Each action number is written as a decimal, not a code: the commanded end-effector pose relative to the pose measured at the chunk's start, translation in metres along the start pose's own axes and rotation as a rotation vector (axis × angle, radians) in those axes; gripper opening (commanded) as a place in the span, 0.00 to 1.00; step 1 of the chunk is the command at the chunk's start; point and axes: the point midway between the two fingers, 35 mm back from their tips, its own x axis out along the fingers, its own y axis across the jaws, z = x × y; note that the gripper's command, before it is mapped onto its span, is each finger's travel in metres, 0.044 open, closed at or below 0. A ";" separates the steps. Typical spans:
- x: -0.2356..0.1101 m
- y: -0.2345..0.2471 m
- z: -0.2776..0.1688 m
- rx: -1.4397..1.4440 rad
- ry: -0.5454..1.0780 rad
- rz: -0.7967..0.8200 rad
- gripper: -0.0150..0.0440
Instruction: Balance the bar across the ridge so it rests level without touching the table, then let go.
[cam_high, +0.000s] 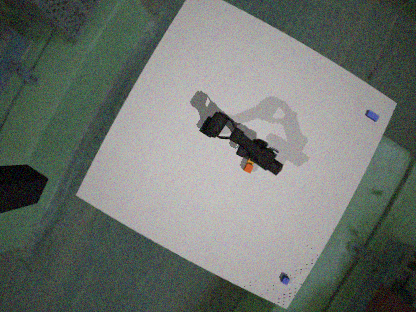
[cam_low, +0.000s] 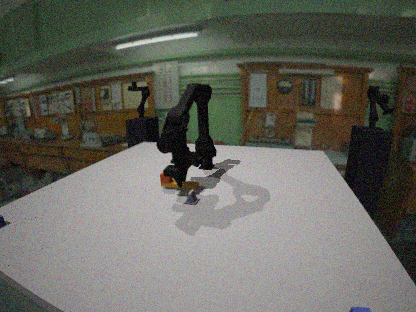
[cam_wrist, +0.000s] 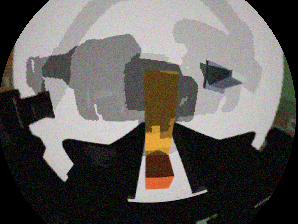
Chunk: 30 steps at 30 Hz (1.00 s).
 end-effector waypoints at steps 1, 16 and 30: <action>-0.012 -0.003 0.000 -0.001 0.003 -0.016 0.25; -0.051 -0.003 0.000 -0.003 0.004 -0.016 0.25; -0.079 -0.004 0.003 -0.001 0.005 -0.016 0.25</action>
